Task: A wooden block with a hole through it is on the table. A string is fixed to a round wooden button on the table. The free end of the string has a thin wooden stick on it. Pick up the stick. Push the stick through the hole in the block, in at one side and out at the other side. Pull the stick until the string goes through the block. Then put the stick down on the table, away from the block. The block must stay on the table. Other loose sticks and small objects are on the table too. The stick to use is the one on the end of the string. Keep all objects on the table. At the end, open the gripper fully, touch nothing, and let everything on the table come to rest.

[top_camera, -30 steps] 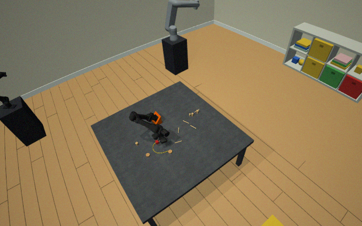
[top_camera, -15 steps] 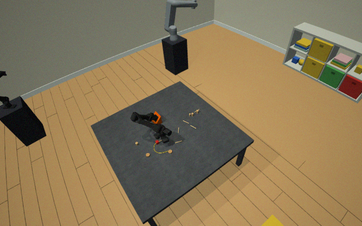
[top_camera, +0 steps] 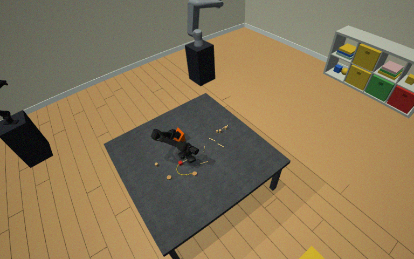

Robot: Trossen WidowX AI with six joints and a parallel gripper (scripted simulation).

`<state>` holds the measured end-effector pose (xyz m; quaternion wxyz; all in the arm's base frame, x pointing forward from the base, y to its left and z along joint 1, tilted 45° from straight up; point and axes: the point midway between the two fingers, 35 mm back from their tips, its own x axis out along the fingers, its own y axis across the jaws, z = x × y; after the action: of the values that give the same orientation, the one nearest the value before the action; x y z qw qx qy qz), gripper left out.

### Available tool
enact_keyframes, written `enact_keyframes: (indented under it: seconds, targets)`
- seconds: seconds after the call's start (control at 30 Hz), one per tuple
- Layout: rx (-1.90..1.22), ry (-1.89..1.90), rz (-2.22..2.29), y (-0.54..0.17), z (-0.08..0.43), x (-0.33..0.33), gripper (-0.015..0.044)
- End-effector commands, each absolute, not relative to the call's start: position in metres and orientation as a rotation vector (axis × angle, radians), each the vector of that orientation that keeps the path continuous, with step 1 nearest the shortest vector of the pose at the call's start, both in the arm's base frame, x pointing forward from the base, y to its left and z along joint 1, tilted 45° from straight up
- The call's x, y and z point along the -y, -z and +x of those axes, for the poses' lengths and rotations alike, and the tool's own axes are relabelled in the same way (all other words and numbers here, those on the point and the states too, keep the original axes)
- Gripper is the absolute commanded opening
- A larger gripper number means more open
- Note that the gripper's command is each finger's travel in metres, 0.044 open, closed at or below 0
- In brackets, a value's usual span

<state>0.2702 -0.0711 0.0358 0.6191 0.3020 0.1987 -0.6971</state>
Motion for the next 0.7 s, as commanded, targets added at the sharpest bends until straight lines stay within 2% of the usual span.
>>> enact_keyframes:
  seconds: [0.0,0.67]
  targets:
    - [-0.464,1.599,0.695,-0.033,0.274,0.066,0.0000]
    - [-0.484,1.606,0.677,-0.017,0.275,0.049,0.0000]
